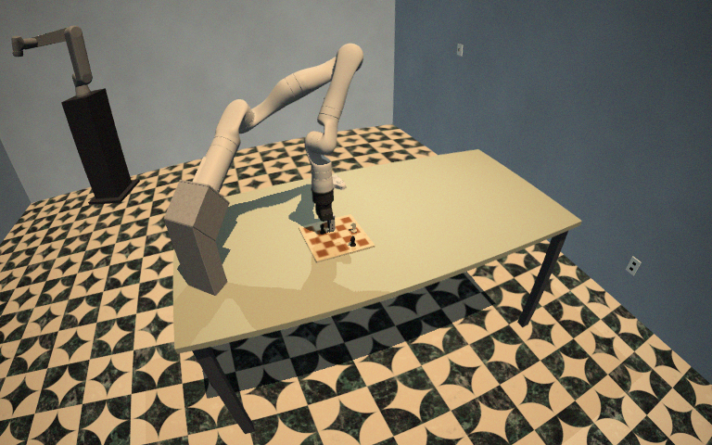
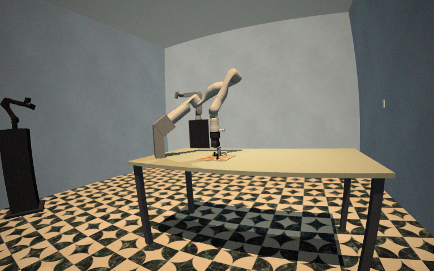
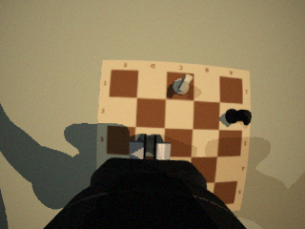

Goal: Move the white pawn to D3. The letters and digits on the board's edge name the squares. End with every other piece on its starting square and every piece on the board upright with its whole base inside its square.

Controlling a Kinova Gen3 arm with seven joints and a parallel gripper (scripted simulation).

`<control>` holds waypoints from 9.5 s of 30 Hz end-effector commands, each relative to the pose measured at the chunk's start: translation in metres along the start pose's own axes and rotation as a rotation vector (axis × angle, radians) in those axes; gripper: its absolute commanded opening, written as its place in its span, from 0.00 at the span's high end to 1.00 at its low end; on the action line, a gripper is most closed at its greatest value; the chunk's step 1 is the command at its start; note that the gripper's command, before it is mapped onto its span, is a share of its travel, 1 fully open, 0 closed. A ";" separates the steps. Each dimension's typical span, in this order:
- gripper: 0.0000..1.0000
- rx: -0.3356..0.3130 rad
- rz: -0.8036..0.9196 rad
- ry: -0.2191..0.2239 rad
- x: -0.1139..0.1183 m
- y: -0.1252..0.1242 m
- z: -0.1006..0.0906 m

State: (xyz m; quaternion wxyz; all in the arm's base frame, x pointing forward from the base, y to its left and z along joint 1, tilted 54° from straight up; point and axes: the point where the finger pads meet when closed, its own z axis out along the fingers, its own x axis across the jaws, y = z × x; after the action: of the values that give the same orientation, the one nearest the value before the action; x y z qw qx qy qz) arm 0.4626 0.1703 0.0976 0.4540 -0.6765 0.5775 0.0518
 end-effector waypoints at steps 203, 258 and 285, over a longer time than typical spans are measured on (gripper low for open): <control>0.00 -0.001 0.000 -0.001 0.000 0.000 -0.169; 0.00 -0.001 0.000 -0.001 0.000 0.000 -0.169; 0.00 -0.001 0.000 -0.001 0.000 0.000 -0.169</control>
State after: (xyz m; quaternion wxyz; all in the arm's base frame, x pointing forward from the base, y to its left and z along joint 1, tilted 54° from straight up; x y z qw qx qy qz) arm 0.3857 0.0573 0.1957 0.4540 -0.6769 0.5770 0.0526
